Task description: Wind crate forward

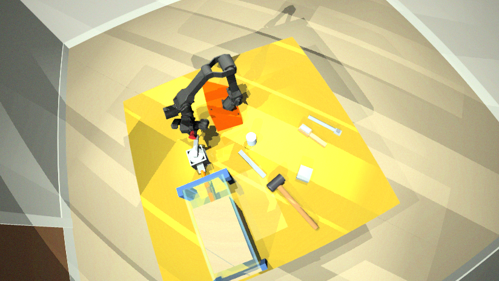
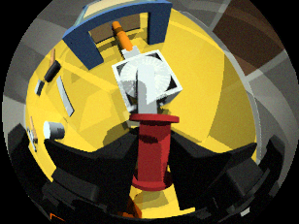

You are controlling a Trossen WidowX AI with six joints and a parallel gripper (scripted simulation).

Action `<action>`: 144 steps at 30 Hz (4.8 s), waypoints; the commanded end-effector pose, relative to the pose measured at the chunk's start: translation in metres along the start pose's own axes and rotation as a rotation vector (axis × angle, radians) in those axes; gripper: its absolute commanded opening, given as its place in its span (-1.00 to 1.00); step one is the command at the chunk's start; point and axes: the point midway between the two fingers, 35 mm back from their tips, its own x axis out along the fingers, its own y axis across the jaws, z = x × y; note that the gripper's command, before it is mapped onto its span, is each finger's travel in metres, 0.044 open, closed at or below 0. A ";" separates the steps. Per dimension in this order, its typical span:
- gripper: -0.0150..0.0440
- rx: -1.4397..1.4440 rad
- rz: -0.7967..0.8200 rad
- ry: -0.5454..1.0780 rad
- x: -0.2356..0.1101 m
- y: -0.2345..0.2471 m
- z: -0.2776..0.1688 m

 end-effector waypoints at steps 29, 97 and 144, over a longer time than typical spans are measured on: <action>-0.49 -0.018 -0.030 0.012 0.009 -0.045 0.016; -0.49 -0.022 -0.031 0.008 0.042 -0.085 0.091; -0.49 -0.024 -0.028 0.005 0.064 -0.070 0.137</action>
